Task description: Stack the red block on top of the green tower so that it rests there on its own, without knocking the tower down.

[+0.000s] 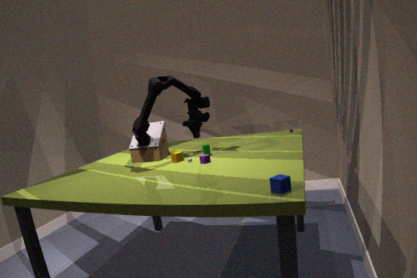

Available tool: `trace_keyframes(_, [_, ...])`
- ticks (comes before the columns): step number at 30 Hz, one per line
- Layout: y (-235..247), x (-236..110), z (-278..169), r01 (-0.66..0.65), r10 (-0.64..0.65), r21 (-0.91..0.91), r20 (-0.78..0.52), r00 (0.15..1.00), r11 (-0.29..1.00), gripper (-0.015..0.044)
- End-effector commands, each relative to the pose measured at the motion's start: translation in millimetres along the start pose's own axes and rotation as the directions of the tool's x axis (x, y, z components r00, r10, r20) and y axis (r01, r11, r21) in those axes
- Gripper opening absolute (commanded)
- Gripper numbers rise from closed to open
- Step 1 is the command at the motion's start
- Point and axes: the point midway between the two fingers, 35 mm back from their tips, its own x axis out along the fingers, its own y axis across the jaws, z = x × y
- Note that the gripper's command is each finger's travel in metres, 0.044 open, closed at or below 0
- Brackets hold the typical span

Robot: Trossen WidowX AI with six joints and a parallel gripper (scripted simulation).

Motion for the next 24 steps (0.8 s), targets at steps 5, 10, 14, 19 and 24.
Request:
trace_keyframes(5, [0.7, -33.2, 1.7, -0.013, 0.013, 0.012, 0.005, 1.0, 1.0, 0.0])
trace_keyframes(10, [1.0, -33.2, 0.7, -0.013, 0.013, 0.012, 0.004, 1.0, 1.0, 0.0])
trace_keyframes(14, [-8.7, -34.4, 15.5, -0.017, 0.017, 0.011, 0.004, 1.0, 1.0, 0.0])
trace_keyframes(19, [-32.0, -35.7, 44.8, -0.021, 0.021, 0.01, 0.005, 1.0, 1.0, 0.0])
trace_keyframes(24, [-59.4, -35.2, 72.2, -0.021, 0.021, 0.012, 0.007, 1.0, 1.0, 0.0])
